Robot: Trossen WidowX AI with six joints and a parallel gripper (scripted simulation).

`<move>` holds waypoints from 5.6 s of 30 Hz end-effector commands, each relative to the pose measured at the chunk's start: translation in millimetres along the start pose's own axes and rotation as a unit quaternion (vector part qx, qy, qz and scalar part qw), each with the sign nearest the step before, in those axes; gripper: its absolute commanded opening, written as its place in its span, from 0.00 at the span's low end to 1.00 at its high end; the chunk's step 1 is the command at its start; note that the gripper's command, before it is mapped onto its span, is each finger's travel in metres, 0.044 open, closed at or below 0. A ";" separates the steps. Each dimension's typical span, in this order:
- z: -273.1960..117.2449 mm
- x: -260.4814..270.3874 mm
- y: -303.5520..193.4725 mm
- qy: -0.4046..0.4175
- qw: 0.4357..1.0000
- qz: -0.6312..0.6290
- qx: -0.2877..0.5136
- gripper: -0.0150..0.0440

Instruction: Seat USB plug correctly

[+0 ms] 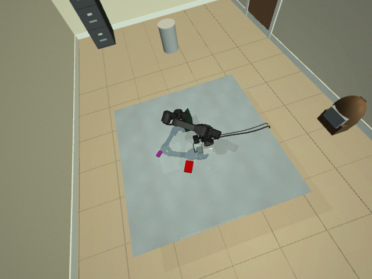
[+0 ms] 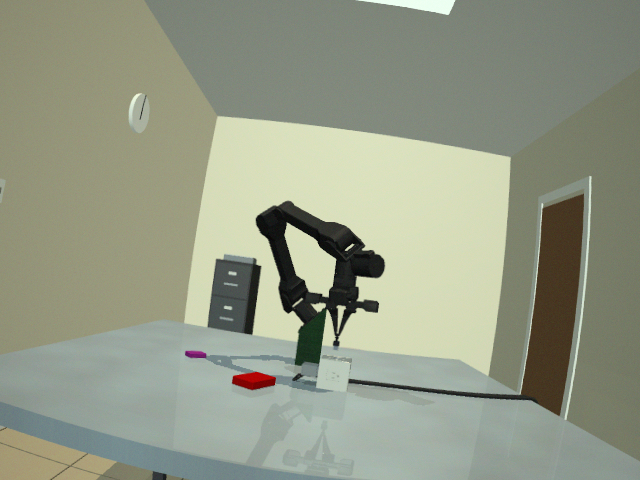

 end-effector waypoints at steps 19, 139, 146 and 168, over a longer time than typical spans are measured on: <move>0.3 0.1 0.0 0.000 0.960 -0.281 0.000 0.25; 8.4 0.4 0.0 0.025 0.715 -0.699 -0.015 0.25; 9.3 0.4 0.0 0.027 0.713 -0.700 -0.017 0.25; 12.0 0.5 0.1 0.035 0.707 -0.706 -0.021 0.25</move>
Point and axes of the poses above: the point midway between the two fingers, 35 mm back from their tips, its own z axis out along the fingers, its own x axis across the jaws, y = z × x, the point moved 6 cm from there along -z, back along the fingers, and after that the axes turned 14 degrees about z, right-handed, at the moved point
